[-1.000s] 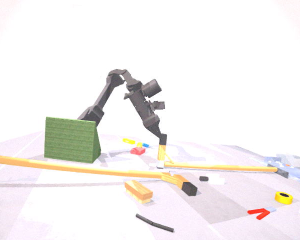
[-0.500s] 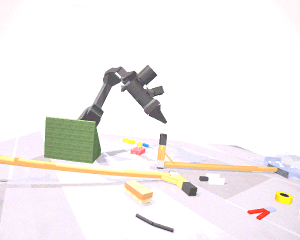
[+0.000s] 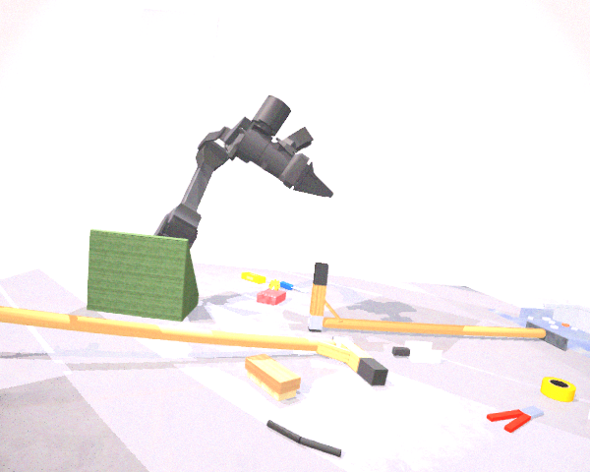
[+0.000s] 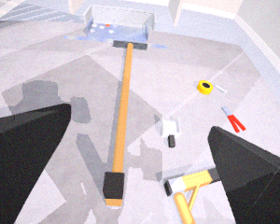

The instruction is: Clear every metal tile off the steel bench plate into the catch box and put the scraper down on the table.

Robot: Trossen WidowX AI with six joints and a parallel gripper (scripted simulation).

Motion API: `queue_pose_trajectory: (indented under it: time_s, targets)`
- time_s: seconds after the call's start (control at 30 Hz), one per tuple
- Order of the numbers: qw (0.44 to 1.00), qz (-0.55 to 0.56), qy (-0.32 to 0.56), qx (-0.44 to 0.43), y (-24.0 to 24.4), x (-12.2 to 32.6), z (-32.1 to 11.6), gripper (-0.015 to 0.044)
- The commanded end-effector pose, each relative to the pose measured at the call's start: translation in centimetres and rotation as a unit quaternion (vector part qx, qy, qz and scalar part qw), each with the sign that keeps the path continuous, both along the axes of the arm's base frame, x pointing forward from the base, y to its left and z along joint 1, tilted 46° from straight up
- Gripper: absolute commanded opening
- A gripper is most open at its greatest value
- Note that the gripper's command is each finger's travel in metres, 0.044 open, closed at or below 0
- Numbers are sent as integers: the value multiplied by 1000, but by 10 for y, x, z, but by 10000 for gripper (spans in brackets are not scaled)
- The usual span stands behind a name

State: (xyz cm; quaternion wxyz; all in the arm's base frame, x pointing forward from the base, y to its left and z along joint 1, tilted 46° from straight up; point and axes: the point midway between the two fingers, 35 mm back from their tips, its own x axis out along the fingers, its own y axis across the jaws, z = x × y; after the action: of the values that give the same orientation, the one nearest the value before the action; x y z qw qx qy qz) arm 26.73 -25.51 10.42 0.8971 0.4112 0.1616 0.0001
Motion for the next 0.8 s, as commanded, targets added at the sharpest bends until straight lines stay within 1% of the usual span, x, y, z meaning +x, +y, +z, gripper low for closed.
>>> queue_pose_trajectory:
  time_s: [0.0, 0.4, 0.77]
  targets:
    - [999, -19, -29, -4, -14, -9, 19, 440]
    - [994, -54, -90, -17, -41, -40, 62, 440]
    - [989, -68, -129, -34, -54, -71, 96, 440]
